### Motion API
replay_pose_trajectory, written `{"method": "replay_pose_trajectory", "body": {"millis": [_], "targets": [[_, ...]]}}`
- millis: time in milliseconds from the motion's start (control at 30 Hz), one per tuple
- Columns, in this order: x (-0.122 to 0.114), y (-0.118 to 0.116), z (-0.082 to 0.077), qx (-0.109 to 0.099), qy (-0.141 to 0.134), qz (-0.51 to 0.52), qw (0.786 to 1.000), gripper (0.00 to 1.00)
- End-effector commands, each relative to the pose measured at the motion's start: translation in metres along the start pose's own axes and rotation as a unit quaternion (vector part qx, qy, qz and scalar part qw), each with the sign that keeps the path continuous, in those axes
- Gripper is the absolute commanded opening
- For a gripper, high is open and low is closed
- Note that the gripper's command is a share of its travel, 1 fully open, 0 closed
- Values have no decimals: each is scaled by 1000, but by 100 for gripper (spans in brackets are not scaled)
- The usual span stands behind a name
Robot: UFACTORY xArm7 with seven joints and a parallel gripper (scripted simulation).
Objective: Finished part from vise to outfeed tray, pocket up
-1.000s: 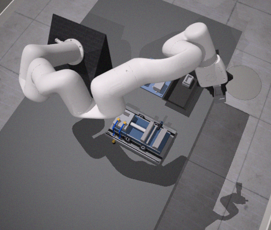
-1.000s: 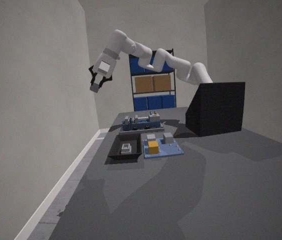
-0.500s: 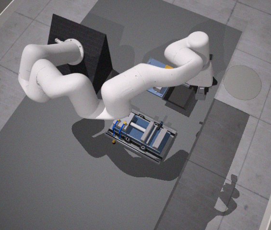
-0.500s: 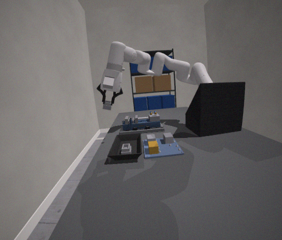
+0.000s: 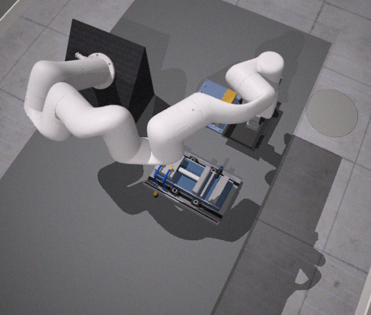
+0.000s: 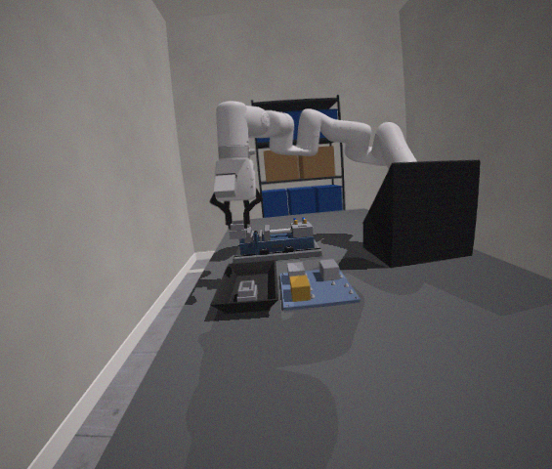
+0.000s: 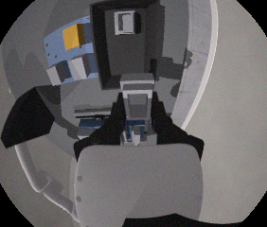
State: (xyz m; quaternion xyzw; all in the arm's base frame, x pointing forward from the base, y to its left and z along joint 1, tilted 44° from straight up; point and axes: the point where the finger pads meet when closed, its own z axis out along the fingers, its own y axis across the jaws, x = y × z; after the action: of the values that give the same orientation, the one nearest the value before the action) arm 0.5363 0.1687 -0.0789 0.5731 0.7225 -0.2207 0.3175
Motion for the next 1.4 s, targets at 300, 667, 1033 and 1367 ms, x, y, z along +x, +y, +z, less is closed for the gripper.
{"method": "replay_pose_trajectory", "body": {"millis": [300,667,1033,1367], "targets": [[8,-16,9,28,8,19,999,0],[8,-16,9,28,8,19,999,0],[8,-16,10,28,8,19,999,0],[8,-16,13,29,8,19,999,0]]}}
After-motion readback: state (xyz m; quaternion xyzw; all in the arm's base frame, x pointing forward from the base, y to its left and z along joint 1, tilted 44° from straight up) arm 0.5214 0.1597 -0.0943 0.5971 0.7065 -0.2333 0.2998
